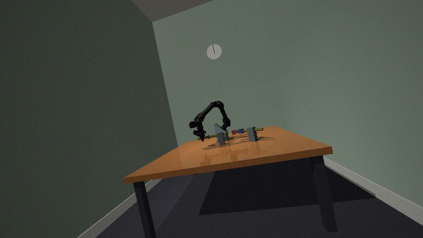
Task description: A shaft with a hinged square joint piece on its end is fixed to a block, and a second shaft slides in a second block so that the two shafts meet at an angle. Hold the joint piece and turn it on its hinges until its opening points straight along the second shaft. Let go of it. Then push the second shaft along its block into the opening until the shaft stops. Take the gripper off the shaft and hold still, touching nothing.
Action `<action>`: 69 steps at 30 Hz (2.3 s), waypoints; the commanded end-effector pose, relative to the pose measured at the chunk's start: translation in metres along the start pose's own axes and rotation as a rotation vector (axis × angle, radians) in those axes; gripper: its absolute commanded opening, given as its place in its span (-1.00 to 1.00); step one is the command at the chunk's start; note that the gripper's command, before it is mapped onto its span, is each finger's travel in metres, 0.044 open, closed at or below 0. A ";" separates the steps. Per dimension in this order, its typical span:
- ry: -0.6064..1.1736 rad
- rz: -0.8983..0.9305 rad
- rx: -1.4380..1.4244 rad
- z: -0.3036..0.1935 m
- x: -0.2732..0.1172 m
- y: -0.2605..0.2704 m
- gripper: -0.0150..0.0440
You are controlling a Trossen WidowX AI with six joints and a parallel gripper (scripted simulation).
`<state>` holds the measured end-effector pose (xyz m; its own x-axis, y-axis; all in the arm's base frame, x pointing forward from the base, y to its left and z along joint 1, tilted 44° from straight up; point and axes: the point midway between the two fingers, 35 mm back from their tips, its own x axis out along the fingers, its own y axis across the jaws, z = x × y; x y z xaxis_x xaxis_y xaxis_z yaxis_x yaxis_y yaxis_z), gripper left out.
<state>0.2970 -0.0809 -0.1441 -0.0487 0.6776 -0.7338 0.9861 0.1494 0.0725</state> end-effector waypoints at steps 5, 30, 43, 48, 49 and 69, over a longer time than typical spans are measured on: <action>0.002 -0.015 0.002 -0.011 0.000 0.000 -0.49; 0.005 -0.024 0.003 -0.048 0.001 0.000 -0.49; 0.007 -0.024 0.003 -0.068 0.001 0.000 -0.49; 0.008 -0.024 0.004 -0.076 0.001 0.000 -0.49; 0.008 -0.024 0.004 -0.078 0.001 0.000 -0.49; 0.005 -0.028 0.002 -0.094 0.001 0.000 -0.49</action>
<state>0.2822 -0.0125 -0.0814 -0.0764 0.6757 -0.7332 0.9850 0.1652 0.0495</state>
